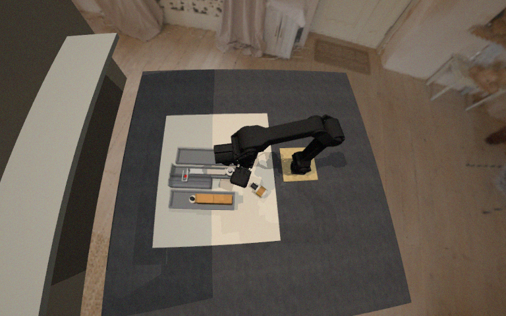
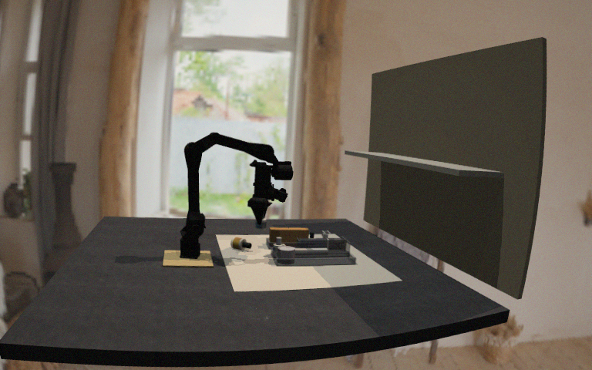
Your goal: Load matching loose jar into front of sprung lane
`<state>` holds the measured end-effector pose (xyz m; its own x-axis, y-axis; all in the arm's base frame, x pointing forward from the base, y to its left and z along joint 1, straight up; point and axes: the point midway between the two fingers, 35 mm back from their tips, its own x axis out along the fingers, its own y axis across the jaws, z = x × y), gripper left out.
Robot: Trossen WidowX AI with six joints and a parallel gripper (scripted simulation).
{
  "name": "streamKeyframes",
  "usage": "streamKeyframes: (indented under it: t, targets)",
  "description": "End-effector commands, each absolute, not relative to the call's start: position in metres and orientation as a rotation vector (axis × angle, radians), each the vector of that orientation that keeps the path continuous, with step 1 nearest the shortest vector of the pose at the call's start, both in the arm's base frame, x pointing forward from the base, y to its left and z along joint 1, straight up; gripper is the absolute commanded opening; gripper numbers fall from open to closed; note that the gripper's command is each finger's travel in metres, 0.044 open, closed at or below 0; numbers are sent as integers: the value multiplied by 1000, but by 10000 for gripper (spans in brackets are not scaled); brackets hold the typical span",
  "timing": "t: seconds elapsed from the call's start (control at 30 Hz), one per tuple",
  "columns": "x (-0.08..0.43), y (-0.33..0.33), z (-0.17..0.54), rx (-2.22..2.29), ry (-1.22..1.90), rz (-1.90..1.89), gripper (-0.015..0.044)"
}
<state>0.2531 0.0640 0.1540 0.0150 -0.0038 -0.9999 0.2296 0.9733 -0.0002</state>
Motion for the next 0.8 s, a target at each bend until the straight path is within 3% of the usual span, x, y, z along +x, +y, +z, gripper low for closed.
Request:
streamKeyframes:
  t: [0.0, 0.77]
  targets:
    - [254, 65, 160, 186, 1543, -178, 0]
    - [278, 60, 100, -62, 1547, 63, 0]
